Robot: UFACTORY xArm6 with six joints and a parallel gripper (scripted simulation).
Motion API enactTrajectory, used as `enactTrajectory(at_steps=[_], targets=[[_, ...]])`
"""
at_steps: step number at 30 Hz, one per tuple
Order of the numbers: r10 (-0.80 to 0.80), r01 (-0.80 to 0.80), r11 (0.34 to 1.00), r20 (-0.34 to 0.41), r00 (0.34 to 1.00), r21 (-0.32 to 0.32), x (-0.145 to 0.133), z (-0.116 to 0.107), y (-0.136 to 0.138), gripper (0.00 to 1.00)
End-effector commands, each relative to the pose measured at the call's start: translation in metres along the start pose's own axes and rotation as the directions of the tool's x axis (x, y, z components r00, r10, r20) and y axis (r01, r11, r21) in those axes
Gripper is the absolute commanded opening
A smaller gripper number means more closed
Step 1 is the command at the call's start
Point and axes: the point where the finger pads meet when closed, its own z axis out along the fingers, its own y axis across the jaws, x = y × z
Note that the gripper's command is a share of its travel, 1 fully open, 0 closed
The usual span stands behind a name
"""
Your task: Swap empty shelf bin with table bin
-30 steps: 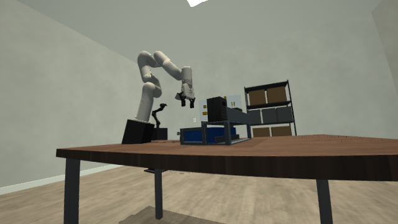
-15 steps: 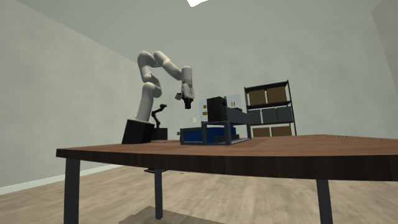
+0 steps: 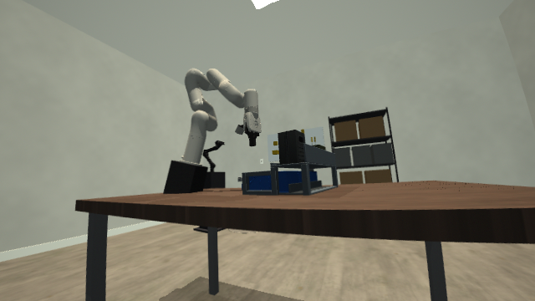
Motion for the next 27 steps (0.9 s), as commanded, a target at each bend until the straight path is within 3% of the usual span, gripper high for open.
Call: enactTrajectory(at_steps=[1,11,18,27], targets=[[0.0,0.0,1.0,0.003,1.0,-0.001,-0.001,-0.001,0.0,0.0],[-0.002,0.002,1.0,0.003,1.0,-0.001,-0.001,0.0,0.002,0.0],[-0.02,0.02,1.0,0.002,1.0,0.004,0.0,0.008,0.017,0.0],[-0.115,0.115,0.993,0.0,0.993,0.01,0.018,0.046,0.089,0.0]])
